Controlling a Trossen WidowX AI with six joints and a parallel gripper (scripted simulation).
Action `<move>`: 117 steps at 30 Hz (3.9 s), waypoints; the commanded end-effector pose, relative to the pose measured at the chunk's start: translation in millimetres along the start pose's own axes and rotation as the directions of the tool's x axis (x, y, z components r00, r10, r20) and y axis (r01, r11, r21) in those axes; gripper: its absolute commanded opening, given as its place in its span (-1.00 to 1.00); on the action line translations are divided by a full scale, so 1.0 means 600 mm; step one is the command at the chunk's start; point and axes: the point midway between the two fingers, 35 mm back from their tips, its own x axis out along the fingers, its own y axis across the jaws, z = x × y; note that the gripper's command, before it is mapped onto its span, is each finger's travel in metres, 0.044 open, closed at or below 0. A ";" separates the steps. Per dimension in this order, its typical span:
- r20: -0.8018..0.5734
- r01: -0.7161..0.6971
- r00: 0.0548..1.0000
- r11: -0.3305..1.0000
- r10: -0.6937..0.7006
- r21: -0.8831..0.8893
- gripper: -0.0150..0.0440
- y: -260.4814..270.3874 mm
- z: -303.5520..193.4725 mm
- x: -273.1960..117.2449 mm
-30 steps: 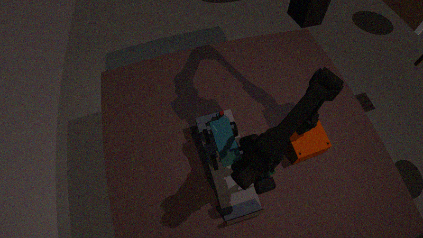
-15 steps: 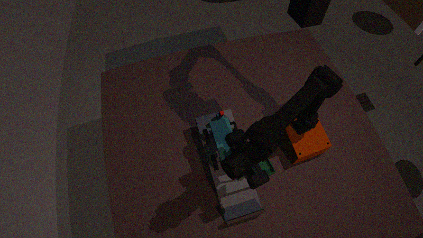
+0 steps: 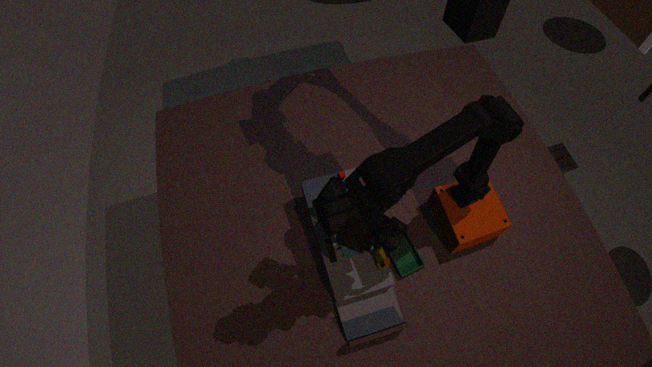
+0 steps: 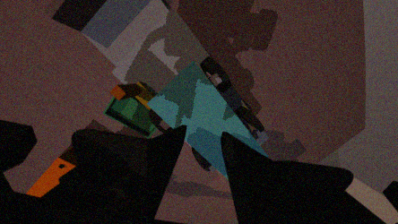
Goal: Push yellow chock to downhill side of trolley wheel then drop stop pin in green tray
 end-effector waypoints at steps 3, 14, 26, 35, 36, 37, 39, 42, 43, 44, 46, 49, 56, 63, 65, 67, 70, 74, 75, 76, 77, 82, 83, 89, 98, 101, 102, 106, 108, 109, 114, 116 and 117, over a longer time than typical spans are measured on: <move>-0.039 0.013 0.999 0.972 -0.023 -0.236 0.15 -0.047 -0.034 -0.002; -0.114 -0.037 0.993 0.798 -0.040 -0.601 0.15 -0.112 -0.100 -0.003; -0.159 -0.098 0.986 0.636 -0.039 -0.765 0.15 -0.146 -0.145 -0.005; -0.160 -0.098 0.986 0.636 -0.039 -0.765 0.15 -0.146 -0.146 0.004; -0.160 -0.098 0.986 0.636 -0.039 -0.765 0.15 -0.146 -0.146 0.006; -0.160 -0.098 0.986 0.636 -0.040 -0.765 0.15 -0.146 -0.146 0.009; -0.160 -0.098 0.986 0.636 -0.040 -0.765 0.15 -0.147 -0.147 0.014; -0.160 -0.098 0.986 0.636 -0.040 -0.765 0.15 -0.147 -0.148 0.021; -0.160 -0.098 0.986 0.636 -0.040 -0.765 0.15 -0.147 -0.148 0.023; -0.160 -0.098 0.986 0.636 -0.040 -0.765 0.15 -0.147 -0.149 0.026; -0.160 -0.098 0.986 0.636 -0.040 -0.765 0.15 -0.147 -0.150 0.030; -0.160 -0.098 0.986 0.636 -0.040 -0.765 0.15 -0.148 -0.151 0.038; -0.160 -0.098 0.986 0.636 -0.040 -0.765 0.15 -0.148 -0.153 0.045; -0.160 -0.098 0.986 0.636 -0.040 -0.765 0.15 -0.148 -0.154 0.053; -0.160 -0.098 0.986 0.636 -0.040 -0.765 0.15 -0.149 -0.154 0.057; -0.160 -0.098 0.986 0.636 -0.040 -0.765 0.15 -0.149 -0.155 0.062; -0.160 -0.098 0.986 0.636 -0.040 -0.765 0.15 -0.150 -0.155 0.069; -0.160 -0.098 0.986 0.636 -0.040 -0.765 0.15 -0.150 -0.157 0.077; -0.160 -0.098 0.986 0.636 -0.041 -0.765 0.15 -0.150 -0.157 0.079; -0.160 -0.098 0.986 0.636 -0.041 -0.765 0.15 -0.151 -0.157 0.081; -0.160 -0.098 0.986 0.636 -0.041 -0.765 0.15 -0.151 -0.158 0.083; -0.160 -0.098 0.986 0.636 -0.041 -0.765 0.15 -0.151 -0.160 0.093; -0.160 -0.098 0.986 0.636 -0.041 -0.765 0.15 -0.151 -0.160 0.095; -0.161 -0.098 0.986 0.636 -0.041 -0.765 0.15 -0.151 -0.163 0.107; -0.156 -0.092 0.987 0.640 -0.045 -0.763 -0.11 -0.151 -0.162 0.104; -0.156 -0.092 0.987 0.640 -0.045 -0.763 -0.31 -0.151 -0.162 0.104; -0.156 -0.092 0.987 0.640 -0.045 -0.763 -0.34 -0.151 -0.162 0.104; -0.156 -0.092 0.987 0.640 -0.045 -0.763 -0.43 -0.151 -0.162 0.104; -0.156 -0.092 0.987 0.640 -0.045 -0.763 -0.47 -0.151 -0.162 0.104; -0.156 -0.092 0.987 0.640 -0.045 -0.763 -0.49 -0.151 -0.162 0.104; -0.158 -0.095 0.986 0.638 -0.043 -0.764 -0.49 -0.152 -0.162 0.099; -0.160 -0.097 0.986 0.637 -0.042 -0.765 -0.49 -0.152 -0.162 0.096; -0.160 -0.098 0.986 0.637 -0.041 -0.765 -0.49 -0.152 -0.162 0.095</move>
